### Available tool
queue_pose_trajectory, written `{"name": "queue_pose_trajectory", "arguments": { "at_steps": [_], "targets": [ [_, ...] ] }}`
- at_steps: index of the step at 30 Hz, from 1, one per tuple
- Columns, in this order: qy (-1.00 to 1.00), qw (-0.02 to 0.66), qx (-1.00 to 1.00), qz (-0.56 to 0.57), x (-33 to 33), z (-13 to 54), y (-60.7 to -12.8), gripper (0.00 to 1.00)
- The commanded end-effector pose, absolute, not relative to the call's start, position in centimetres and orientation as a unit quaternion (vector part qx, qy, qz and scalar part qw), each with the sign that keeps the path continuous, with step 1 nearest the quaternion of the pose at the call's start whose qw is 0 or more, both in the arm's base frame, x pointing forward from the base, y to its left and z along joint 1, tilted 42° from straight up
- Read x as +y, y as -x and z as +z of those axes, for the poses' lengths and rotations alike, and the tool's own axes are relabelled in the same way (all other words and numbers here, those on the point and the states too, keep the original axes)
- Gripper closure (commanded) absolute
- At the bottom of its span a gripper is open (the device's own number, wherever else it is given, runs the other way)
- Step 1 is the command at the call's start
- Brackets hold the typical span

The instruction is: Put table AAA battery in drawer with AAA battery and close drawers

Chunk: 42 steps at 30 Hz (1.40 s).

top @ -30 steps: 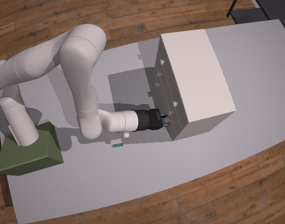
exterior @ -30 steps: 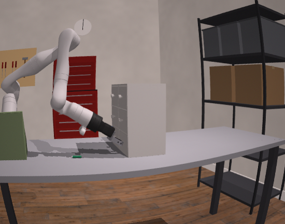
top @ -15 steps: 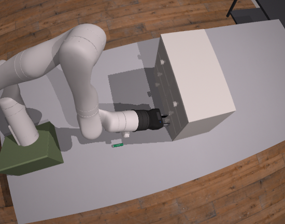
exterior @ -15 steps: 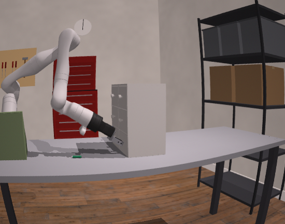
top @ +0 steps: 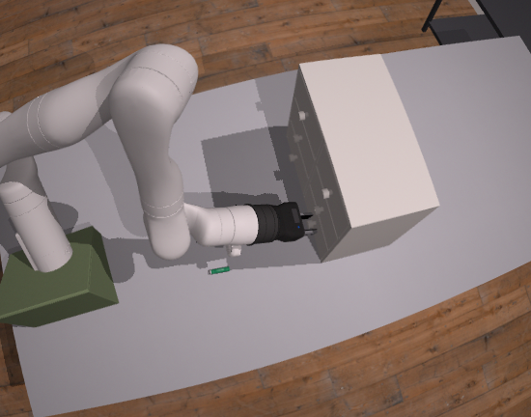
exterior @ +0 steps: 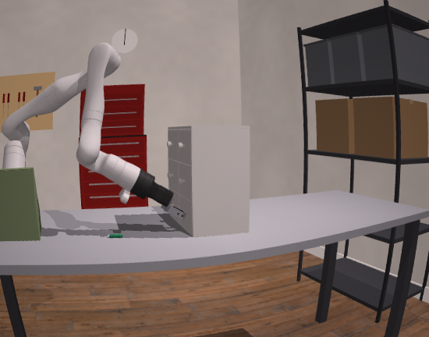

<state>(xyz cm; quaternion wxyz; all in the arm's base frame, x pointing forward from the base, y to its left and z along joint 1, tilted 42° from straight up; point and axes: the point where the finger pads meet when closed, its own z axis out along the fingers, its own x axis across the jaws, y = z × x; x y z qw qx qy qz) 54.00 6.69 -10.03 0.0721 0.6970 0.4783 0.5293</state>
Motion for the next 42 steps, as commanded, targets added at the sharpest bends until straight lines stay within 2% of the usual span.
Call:
{"name": "queue_pose_trajectory", "arguments": {
  "at_steps": [1,13,14,42],
  "targets": [
    [-0.697,0.073,0.478,0.53,6.6,-9.96,-54.07,0.33],
    [-0.697,0.073,0.478,0.53,6.6,-9.96,-54.07,0.33],
    [-0.697,0.073,0.478,0.53,6.6,-9.96,-54.07,0.63],
    [-0.697,0.073,0.478,0.53,6.6,-9.96,-54.07,0.63]
  ]
}}
